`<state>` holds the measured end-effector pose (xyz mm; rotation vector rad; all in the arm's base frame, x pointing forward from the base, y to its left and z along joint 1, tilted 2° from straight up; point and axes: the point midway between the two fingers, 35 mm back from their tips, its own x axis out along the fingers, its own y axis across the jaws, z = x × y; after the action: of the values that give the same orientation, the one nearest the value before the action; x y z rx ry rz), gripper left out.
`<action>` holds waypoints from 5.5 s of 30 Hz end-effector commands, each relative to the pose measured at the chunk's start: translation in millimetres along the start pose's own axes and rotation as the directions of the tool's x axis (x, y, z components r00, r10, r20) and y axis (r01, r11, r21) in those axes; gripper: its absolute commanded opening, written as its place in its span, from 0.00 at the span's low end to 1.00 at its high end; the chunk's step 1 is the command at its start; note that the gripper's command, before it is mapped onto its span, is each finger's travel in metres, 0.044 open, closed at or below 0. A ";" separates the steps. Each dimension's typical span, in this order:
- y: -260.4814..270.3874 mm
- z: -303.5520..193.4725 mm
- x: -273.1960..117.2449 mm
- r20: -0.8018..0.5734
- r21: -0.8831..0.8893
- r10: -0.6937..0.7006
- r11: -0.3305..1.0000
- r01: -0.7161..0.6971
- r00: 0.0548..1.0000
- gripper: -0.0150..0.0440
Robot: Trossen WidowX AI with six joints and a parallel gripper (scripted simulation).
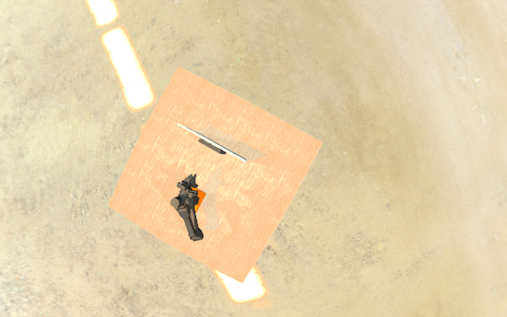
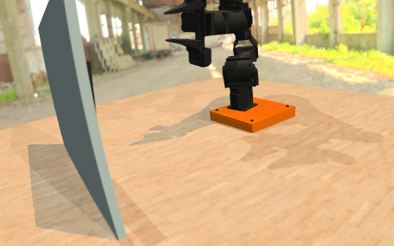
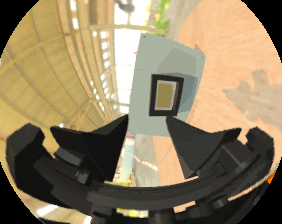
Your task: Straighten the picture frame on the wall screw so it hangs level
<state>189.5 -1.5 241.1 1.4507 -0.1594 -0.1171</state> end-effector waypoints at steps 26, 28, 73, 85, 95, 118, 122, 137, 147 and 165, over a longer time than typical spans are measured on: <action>0.0 0.7 -0.1 0.005 0.005 0.000 1.000 0.000 1.000 0.69; 0.0 0.7 -0.1 0.005 0.005 0.000 1.000 0.000 1.000 0.69; -34.7 -8.8 156.1 0.006 0.004 0.015 1.000 -0.015 1.000 0.69; -36.1 -8.5 161.0 0.006 0.004 0.015 1.000 -0.015 1.000 0.69; -36.0 -8.5 161.8 0.006 0.004 0.015 1.000 -0.015 1.000 0.69; -34.5 -8.2 196.6 0.007 0.004 0.018 1.000 -0.018 1.000 0.69; -34.7 -8.1 200.7 0.007 0.004 0.019 1.000 -0.019 1.000 0.69; -34.7 -8.1 200.7 0.007 0.004 0.019 1.000 -0.019 1.000 0.69; -34.7 -8.1 200.7 0.007 0.004 0.019 1.000 -0.019 1.000 0.69; -34.3 -8.5 200.9 0.007 0.004 0.019 1.000 -0.019 1.000 0.47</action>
<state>388.9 -33.2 213.1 1.4473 -0.1801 -0.1109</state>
